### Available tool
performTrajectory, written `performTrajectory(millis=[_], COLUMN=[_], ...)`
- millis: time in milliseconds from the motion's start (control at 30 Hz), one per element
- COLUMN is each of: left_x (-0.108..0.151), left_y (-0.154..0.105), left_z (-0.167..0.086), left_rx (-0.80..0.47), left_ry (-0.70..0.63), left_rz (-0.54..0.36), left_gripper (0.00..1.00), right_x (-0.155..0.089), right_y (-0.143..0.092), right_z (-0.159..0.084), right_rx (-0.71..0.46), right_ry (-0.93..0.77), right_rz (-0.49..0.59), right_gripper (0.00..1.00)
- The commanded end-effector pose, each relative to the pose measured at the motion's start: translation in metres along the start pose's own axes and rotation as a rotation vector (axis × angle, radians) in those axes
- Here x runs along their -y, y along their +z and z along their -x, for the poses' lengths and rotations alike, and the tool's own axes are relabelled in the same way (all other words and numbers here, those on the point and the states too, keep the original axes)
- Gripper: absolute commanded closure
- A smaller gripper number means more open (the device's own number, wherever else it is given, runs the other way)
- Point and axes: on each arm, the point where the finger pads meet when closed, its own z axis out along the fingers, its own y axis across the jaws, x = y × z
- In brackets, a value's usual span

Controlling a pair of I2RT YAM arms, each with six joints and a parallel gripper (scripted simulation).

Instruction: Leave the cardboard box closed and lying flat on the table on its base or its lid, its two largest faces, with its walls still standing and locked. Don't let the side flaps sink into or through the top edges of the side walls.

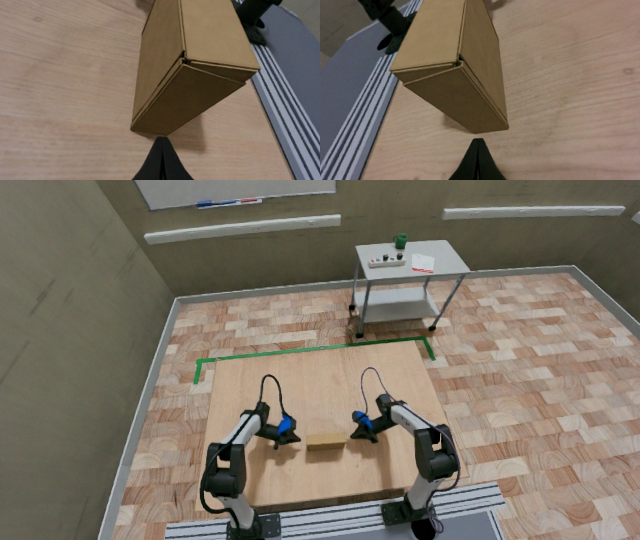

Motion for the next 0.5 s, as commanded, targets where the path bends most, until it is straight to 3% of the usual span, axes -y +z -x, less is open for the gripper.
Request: performTrajectory(millis=[0,100,167,467], left_x=[0.0,0.001,-0.001,0.0], left_y=[0.006,0.008,0.009,0.02], left_z=[0.005,0.002,0.005,0.004], left_rx=[0.016,0.016,0.017,0.016], left_ry=[-0.048,-0.062,-0.064,-0.121], left_rz=[-0.028,-0.035,-0.037,-0.07], left_gripper=[0.99,0.99,0.99,0.99], right_x=[0.005,0.002,0.005,0.004], right_y=[0.003,0.0,0.008,0.018], right_z=[0.014,0.021,0.012,0.012], right_rx=[0.028,0.032,0.026,0.027], right_ry=[-0.003,-0.026,0.021,0.075], right_rz=[0.005,-0.007,0.019,0.051], right_gripper=[0.99,0.99,0.99,0.99])
